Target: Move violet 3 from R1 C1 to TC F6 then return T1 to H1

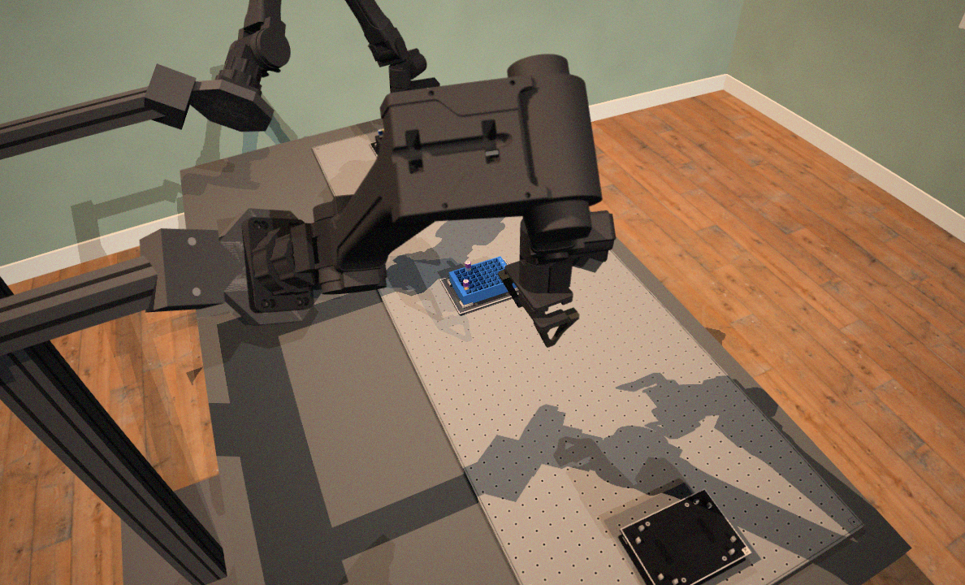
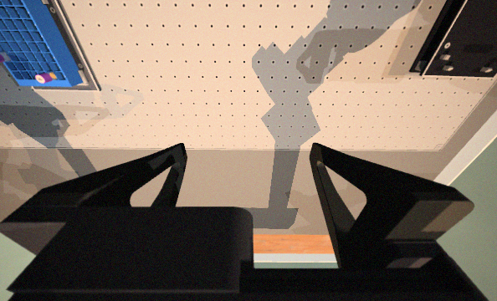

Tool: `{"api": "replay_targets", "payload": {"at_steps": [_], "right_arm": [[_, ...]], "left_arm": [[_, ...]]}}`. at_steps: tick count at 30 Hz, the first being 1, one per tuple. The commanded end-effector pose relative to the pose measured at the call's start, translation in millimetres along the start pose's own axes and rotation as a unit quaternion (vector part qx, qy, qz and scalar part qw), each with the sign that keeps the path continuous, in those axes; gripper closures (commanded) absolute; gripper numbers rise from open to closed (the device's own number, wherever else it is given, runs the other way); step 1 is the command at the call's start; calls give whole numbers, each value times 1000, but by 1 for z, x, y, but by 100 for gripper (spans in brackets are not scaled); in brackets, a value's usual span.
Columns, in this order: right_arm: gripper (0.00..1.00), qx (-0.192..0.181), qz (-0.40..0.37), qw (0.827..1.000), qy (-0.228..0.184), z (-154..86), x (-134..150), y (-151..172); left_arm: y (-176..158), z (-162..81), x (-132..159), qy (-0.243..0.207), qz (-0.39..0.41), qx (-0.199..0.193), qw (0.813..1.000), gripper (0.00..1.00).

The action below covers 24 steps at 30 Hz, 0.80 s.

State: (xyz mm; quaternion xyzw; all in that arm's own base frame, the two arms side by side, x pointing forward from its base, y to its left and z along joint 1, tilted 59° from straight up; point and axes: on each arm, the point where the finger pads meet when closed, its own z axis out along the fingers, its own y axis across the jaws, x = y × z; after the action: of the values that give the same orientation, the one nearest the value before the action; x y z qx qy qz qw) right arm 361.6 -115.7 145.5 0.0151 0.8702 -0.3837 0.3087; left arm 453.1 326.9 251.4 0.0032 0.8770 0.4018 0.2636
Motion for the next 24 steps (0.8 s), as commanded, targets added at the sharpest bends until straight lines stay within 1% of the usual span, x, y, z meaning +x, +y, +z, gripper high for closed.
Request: {"api": "replay_targets", "payload": {"at_steps": [1, 8, 9, 10, 11, 16, 18, 23, 24], "right_arm": [[0, 4, 19, 1000, -14, -4, -13, -6], [0, 4, 19, 1000, -14, -4, -13, -6], [0, 4, 19, 1000, -14, -4, -13, -6], [0, 4, 19, 1000, -14, -4, -13, -6], [0, 4, 19, 1000, -14, -4, -13, -6], [0, 4, 19, 1000, -14, -4, -13, -6], [0, 4, 19, 1000, -14, -4, -13, -6], [0, 4, 19, 1000, -14, -4, -13, -6], [0, 4, 19, 1000, -14, -4, -13, -6]], "left_arm": [[4, -3, -3, -3, -2, -3, 1000, 93], [4, -3, -3, -3, -2, -3, 1000, 93], [4, -4, 4, 4, -2, 0, 1000, 91], [4, -4, 4, 4, -2, 0, 1000, 90], [4, -3, -3, -3, -2, -3, 1000, 89], [4, -3, -3, -3, -2, -3, 1000, 82], [4, -3, -3, -3, -2, -3, 1000, 82], [4, -3, -3, -3, -2, -3, 1000, 76], [4, -3, -3, -3, -2, -3, 1000, 76]]}}
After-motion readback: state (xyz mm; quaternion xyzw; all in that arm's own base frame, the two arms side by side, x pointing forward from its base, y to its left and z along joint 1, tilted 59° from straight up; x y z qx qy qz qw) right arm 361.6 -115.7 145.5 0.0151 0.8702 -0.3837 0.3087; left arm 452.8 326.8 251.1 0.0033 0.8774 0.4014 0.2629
